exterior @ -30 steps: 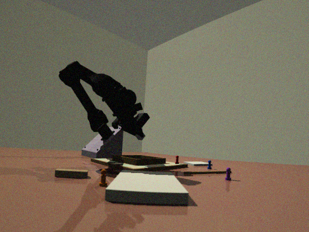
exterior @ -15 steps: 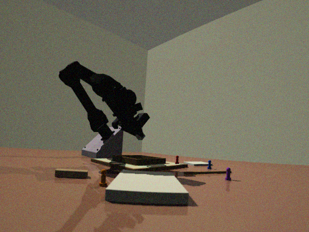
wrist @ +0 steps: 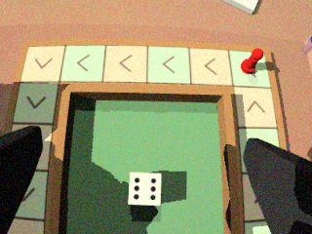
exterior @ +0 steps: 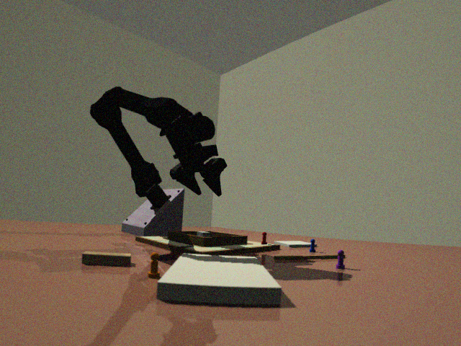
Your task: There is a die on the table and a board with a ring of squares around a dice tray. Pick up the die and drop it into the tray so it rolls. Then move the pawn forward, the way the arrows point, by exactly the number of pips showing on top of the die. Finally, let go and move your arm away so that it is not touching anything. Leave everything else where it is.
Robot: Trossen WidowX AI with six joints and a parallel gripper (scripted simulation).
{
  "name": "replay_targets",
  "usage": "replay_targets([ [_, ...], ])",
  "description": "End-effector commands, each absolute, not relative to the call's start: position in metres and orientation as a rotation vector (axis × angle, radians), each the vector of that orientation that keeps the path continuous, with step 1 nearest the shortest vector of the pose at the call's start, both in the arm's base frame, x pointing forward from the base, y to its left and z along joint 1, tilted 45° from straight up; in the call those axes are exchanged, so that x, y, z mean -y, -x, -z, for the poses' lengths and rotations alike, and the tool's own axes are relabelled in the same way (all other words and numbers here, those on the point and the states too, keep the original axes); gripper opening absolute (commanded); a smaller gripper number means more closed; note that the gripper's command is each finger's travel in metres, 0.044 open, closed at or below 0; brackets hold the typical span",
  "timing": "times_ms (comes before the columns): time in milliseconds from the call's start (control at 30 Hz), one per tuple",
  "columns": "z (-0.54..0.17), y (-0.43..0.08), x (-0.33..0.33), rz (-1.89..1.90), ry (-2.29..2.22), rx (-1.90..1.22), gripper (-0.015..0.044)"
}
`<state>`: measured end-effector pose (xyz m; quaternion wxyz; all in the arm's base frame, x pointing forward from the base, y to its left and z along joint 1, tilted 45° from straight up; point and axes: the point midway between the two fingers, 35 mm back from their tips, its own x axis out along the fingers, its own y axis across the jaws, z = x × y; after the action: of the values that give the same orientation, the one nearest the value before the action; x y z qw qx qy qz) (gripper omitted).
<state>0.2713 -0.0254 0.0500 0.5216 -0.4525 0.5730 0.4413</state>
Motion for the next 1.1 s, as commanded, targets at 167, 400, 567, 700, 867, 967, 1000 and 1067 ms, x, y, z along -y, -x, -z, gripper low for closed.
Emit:
replay_targets([
  [167,-0.017,-0.272,0.029,-0.662,1.578,-1.871,0.044],
  [400,-0.016,-0.268,0.027,-0.75,1.5,-1.841,0.044],
  [567,0.002,-0.306,0.015,-0.42,1.322,-1.861,0.0309],
  [700,0.031,-0.345,0.001,-0.06,1.107,-1.829,0.0204],
  [867,0.066,-0.375,-0.012,0.252,0.898,-1.749,0.02],
  [967,0.081,-0.385,-0.017,0.377,0.808,-1.706,0.02],
  [1000,0.082,-0.386,-0.017,0.391,0.797,-1.701,0.02],
  [1067,0.083,-0.386,-0.017,0.393,0.796,-1.7,0.02],
])
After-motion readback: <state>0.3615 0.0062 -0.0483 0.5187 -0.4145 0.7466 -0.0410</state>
